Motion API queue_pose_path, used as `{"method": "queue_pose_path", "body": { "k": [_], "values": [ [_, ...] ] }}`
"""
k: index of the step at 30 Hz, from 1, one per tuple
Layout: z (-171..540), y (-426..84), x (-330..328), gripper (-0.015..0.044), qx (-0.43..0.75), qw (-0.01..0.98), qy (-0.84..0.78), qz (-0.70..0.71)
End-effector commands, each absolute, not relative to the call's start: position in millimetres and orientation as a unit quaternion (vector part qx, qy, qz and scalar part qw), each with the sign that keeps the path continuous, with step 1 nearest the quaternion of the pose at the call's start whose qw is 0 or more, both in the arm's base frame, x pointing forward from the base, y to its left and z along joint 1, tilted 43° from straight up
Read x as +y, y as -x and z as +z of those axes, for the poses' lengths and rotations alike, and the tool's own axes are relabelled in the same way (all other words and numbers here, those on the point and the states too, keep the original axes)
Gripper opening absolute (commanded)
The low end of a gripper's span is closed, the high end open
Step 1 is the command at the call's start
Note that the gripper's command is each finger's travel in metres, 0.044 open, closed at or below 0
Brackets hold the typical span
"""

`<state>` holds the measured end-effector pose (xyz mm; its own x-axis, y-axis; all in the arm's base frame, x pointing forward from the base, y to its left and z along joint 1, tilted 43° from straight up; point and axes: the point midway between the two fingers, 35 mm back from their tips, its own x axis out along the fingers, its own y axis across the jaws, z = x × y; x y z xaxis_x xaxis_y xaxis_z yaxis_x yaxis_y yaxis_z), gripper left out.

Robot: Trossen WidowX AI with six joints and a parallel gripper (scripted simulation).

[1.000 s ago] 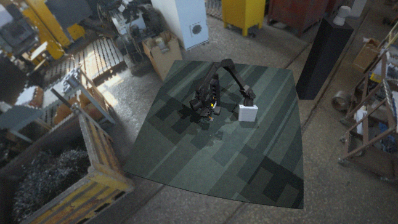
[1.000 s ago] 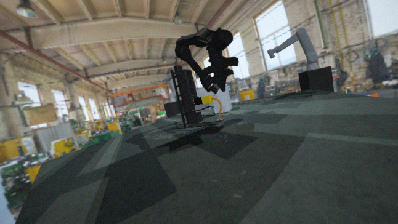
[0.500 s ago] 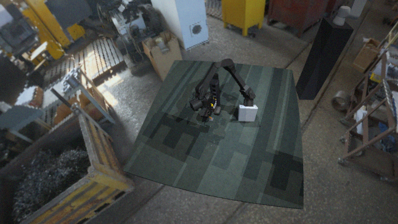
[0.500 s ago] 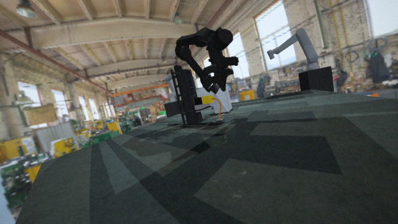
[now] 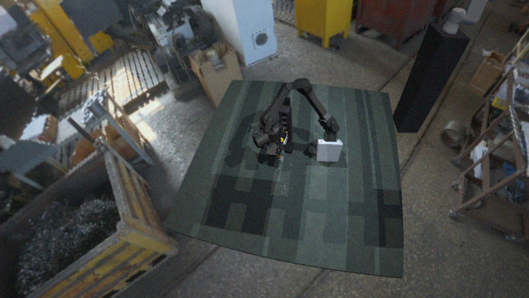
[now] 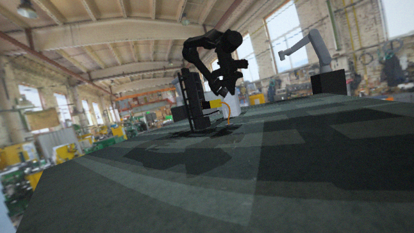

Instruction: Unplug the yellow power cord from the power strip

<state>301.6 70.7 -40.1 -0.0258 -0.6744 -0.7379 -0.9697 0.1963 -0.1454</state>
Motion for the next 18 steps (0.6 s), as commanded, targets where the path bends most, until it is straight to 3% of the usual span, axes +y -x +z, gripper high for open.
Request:
{"method": "queue_pose_path", "body": {
  "k": [1,18],
  "values": [
    [-40.2,-301.4,71.0,0.0000,0.687,0.359,0.597,0.206],
    [-39.2,-302.8,71.5,0.0000,0.687,0.359,0.597,0.206]
  ]
}}
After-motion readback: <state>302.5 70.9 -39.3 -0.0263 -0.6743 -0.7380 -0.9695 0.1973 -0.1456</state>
